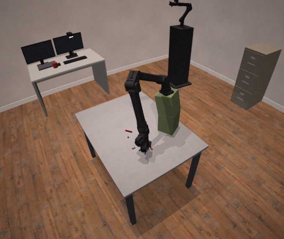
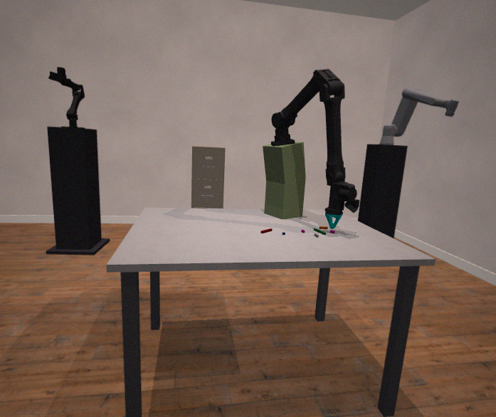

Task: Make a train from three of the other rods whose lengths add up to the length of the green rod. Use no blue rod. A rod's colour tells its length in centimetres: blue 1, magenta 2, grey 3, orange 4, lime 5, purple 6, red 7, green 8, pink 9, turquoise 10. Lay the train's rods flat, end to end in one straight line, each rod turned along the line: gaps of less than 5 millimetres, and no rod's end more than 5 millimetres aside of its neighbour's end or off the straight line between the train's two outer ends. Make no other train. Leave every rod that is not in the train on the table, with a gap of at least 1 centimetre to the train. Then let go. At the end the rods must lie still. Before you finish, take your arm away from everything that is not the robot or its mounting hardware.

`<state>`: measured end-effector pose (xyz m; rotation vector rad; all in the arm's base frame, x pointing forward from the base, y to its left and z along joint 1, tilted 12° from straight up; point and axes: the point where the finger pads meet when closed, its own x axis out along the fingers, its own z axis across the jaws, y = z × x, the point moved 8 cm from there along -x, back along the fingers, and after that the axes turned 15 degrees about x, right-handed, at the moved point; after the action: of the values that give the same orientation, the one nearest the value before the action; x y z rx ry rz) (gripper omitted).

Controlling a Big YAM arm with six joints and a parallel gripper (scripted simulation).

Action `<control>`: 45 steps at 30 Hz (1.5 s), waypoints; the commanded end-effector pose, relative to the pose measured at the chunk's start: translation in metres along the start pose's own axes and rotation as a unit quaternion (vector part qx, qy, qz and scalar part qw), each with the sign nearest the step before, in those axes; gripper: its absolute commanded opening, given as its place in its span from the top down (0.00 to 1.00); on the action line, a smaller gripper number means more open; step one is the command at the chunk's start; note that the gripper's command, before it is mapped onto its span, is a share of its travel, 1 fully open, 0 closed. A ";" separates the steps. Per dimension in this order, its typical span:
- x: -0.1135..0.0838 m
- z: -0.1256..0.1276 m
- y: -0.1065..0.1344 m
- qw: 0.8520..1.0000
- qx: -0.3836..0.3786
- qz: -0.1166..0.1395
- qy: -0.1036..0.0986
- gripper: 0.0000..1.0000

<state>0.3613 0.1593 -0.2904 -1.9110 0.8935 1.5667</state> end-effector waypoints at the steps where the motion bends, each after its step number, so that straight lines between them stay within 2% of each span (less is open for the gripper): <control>1: 0.007 0.001 0.008 1.000 0.003 0.006 -0.002 0.76; 26: 0.024 -0.002 0.004 1.000 0.002 0.000 0.000 0.76; 45: 0.025 -0.002 0.006 1.000 0.002 0.001 -0.001 0.76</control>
<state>0.3619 0.1573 -0.3064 -1.9116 0.8941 1.5689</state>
